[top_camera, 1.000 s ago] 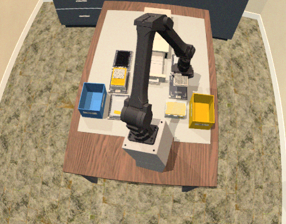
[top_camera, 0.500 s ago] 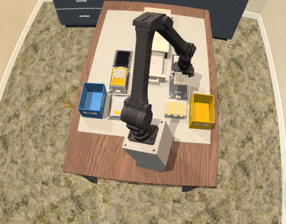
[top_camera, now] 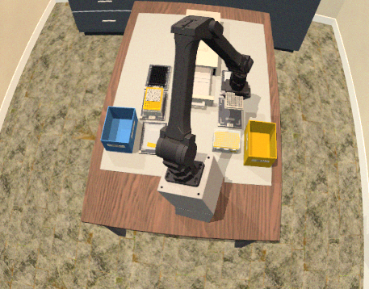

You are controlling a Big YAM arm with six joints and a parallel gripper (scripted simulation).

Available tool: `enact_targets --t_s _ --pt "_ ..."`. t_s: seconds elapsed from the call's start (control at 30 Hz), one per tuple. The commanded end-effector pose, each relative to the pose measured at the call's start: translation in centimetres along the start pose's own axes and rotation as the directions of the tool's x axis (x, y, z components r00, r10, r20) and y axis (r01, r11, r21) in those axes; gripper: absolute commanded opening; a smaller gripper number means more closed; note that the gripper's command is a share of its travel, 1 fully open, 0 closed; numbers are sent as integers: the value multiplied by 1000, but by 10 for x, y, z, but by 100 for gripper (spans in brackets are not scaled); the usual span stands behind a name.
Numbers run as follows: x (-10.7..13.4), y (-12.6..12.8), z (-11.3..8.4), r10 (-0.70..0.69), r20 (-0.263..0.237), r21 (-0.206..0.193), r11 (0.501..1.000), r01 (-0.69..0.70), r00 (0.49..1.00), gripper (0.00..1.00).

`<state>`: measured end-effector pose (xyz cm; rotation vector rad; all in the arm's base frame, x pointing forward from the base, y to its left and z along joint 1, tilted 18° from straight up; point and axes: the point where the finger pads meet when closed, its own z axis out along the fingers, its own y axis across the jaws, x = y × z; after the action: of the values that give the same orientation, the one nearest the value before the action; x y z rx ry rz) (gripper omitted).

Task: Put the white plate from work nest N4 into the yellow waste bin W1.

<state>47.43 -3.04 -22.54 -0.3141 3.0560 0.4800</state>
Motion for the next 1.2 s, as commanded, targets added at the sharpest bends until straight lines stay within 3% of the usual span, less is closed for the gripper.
enact_targets --t_s 0.0,1.03,1.17 --pt "3 -7 3 7 -8 1 1000 -7 1000 0" --pt "3 -7 3 7 -8 1 1000 -7 1000 0" --pt "17 -16 5 24 -5 3 1000 -24 1000 0"
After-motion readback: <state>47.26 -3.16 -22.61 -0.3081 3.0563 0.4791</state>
